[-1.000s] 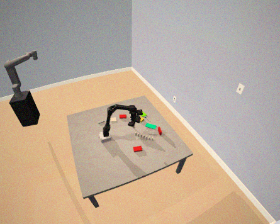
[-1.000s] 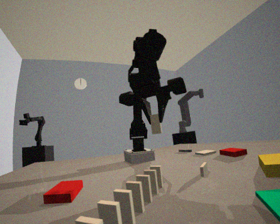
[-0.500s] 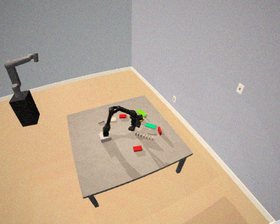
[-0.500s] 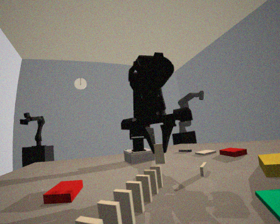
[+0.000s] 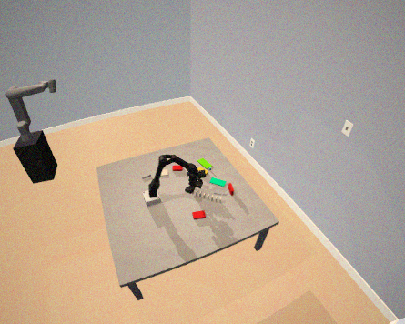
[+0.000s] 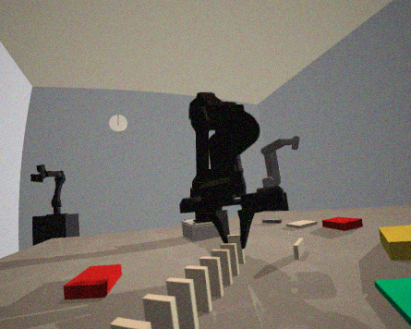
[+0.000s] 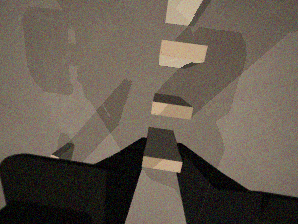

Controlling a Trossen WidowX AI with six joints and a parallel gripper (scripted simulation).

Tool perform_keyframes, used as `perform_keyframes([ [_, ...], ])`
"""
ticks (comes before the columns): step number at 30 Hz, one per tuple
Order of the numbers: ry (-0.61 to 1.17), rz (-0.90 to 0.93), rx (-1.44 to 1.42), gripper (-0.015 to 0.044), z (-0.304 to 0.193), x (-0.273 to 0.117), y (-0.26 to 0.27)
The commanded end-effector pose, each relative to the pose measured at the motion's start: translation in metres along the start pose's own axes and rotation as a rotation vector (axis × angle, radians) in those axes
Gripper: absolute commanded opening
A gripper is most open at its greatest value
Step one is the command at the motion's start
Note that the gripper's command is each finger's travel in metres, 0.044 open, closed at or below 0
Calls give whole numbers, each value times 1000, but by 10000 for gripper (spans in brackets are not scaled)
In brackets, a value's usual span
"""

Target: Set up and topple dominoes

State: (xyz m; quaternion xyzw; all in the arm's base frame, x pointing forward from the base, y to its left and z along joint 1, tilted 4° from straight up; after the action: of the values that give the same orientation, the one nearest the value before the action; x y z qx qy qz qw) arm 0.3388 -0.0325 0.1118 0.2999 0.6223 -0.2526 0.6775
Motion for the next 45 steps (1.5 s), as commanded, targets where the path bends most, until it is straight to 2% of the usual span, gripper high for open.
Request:
perform_keyframes([
  [1,9,-2,5,107,-1,3,-1],
  [4,9,-2,5,107,-1,3,-1],
  [17,9,-2,5,440,-1,3,-1],
  [21,8,-2,5,440,0,-7,1],
  [28,4,-3,1,440,2,-116,1],
  [30,3,-3,0,440,1,-126,0],
  [35,4,-3,6,440,0,-125,2],
  [42,13,6,204,440,-42,-61,89],
  [45,15,6,227,440,-49,-53,98],
])
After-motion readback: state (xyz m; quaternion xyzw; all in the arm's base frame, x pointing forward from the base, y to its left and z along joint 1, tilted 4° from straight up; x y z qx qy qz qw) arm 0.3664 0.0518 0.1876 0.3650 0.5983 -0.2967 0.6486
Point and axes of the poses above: the point midway between the two fingers, 35 mm back from their tips, its own x axis out along the fingers, its own y axis across the jaws, z = x × y, the point moved 7 cm from there along -x, back along the fingers, and after that the axes turned 5 degrees about x, right-handed, at the moved point
